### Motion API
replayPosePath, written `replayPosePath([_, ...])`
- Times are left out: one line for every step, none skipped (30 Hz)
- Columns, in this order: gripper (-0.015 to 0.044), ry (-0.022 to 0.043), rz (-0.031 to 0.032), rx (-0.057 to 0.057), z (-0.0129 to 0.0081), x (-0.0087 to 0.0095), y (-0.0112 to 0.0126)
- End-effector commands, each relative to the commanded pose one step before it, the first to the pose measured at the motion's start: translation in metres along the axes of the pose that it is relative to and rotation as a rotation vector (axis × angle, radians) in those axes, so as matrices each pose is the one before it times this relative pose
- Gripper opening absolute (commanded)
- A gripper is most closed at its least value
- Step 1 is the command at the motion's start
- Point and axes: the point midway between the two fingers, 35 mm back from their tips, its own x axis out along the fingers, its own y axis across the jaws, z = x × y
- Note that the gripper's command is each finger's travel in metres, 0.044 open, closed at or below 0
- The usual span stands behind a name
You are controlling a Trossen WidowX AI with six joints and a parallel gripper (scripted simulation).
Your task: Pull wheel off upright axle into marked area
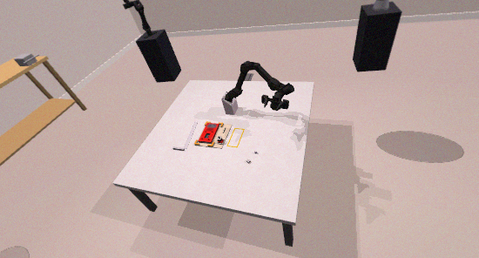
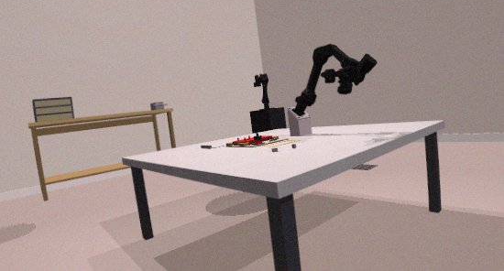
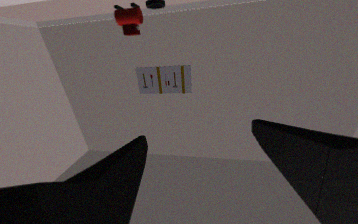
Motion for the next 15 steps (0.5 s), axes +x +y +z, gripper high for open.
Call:
replayPosePath([0.0374, -0.00384, -0.00011, 0.0023, 0.00176, 0.00181, -0.00005])
replayPosePath([0.0348, -0.01194, 0.00029, 0.0072, 0.00526, 0.00550, 0.00005])
replayPosePath([0.0321, -0.02120, 0.00261, 0.0126, 0.00869, 0.00941, 0.00074])
replayPosePath([0.0300, -0.02749, 0.00676, 0.0165, 0.01022, 0.01176, 0.00199])
replayPosePath([0.0300, -0.02924, 0.01080, 0.0181, 0.00978, 0.01219, 0.00317])
replayPosePath([0.0300, -0.03063, 0.01488, 0.0200, 0.00922, 0.01257, 0.00430])
replayPosePath([0.0300, -0.03166, 0.01895, 0.0222, 0.00853, 0.01290, 0.00537])
replayPosePath([0.0300, -0.03232, 0.02298, 0.0246, 0.00773, 0.01318, 0.00635])
replayPosePath([0.0300, -0.03263, 0.02691, 0.0272, 0.00683, 0.01340, 0.00725])
replayPosePath([0.0300, -0.03261, 0.03071, 0.0300, 0.00584, 0.01356, 0.00803])
replayPosePath([0.0300, -0.01508, 0.03407, 0.0319, 0.00046, 0.01289, 0.00929])
replayPosePath([0.0300, -0.01672, 0.03376, 0.0320, 0.00043, 0.01220, 0.00882])
replayPosePath([0.0300, -0.01703, 0.03515, 0.0338, -0.00009, 0.01206, 0.00885])
replayPosePath([0.0300, -0.01632, 0.03679, 0.0360, -0.00090, 0.01198, 0.00897])
replayPosePath([0.0300, -0.01554, 0.03829, 0.0382, -0.00171, 0.01188, 0.00900])
